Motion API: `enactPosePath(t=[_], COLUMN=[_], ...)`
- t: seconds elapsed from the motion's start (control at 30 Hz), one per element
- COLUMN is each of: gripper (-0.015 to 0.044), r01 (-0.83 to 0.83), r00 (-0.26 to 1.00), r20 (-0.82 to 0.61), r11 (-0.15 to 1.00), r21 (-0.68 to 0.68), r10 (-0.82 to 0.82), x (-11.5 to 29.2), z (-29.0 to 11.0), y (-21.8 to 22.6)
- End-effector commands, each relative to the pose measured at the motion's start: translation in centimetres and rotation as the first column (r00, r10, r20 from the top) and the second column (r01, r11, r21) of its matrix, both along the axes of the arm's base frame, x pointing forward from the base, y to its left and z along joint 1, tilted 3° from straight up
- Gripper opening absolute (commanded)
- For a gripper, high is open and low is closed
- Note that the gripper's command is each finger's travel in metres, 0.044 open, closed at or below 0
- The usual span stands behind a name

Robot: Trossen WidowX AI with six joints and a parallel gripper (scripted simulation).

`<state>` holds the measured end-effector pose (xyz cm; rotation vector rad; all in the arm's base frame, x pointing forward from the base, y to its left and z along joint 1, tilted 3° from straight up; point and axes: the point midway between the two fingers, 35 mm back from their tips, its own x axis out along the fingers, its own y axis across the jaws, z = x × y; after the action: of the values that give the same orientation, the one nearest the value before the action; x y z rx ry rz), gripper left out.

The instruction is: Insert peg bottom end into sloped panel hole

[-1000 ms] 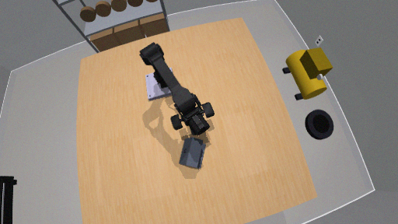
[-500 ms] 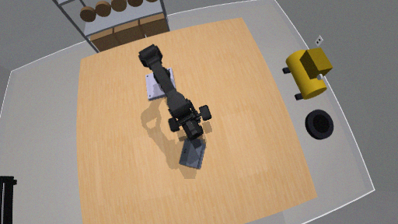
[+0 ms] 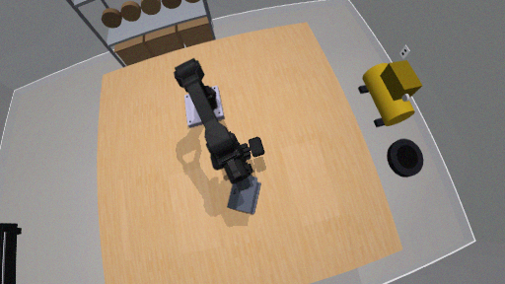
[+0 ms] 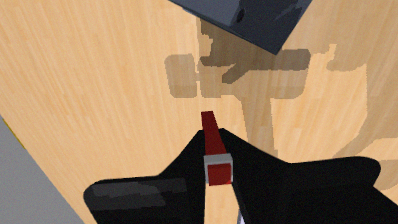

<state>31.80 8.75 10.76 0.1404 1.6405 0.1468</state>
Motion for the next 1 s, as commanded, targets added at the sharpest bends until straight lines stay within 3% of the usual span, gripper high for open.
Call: enactPosePath(t=[0.0,0.97], gripper=[0.0,0.0], r01=[0.008,0.091], r00=[1.0,0.996], r20=[-0.003,-0.024], r11=[1.0,0.98], r21=[0.024,0.176], r10=[-0.007,-0.088], x=[0.2,1.3], z=[0.0,0.0], y=[-0.3,-2.8])
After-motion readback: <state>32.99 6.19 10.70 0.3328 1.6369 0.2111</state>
